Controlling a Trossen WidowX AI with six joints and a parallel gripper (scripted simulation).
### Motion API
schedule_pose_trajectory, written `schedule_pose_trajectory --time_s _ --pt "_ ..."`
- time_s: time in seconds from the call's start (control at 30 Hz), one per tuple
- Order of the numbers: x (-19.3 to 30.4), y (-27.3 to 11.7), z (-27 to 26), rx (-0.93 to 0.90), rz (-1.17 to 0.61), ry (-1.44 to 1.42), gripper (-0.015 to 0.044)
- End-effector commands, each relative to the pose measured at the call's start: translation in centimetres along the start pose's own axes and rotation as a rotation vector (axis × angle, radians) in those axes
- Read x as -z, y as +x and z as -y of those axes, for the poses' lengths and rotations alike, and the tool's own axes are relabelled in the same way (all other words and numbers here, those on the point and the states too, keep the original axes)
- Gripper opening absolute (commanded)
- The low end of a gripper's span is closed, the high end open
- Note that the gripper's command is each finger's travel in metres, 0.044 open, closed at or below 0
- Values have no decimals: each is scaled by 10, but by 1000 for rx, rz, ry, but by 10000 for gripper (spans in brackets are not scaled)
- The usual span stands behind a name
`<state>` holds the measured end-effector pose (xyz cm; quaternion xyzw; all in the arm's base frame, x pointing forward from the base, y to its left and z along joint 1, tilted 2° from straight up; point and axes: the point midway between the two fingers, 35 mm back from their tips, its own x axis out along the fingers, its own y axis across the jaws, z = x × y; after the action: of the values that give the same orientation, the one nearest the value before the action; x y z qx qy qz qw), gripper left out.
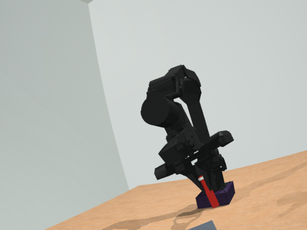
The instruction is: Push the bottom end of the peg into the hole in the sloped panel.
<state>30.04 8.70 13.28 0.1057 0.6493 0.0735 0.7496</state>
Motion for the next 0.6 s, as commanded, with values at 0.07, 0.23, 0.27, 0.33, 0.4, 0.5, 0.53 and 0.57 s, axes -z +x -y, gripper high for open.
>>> schedule_pose_trajectory --time_s 0.07,0.23,0.27,0.33,0.4,0.5,0.53,0.57 --pt "-6 -6 4 -26 27 56 0" --pt "-10 -9 9 -41 40 98 0" --pt "-10 -9 10 -44 43 106 0" --pt "-12 -10 11 -50 48 123 0" --pt "-13 -11 13 -56 53 139 0" --pt "-15 -13 16 -64 61 164 0" --pt "-16 -14 17 -67 64 172 0" --pt "-17 -14 18 -70 66 181 0"
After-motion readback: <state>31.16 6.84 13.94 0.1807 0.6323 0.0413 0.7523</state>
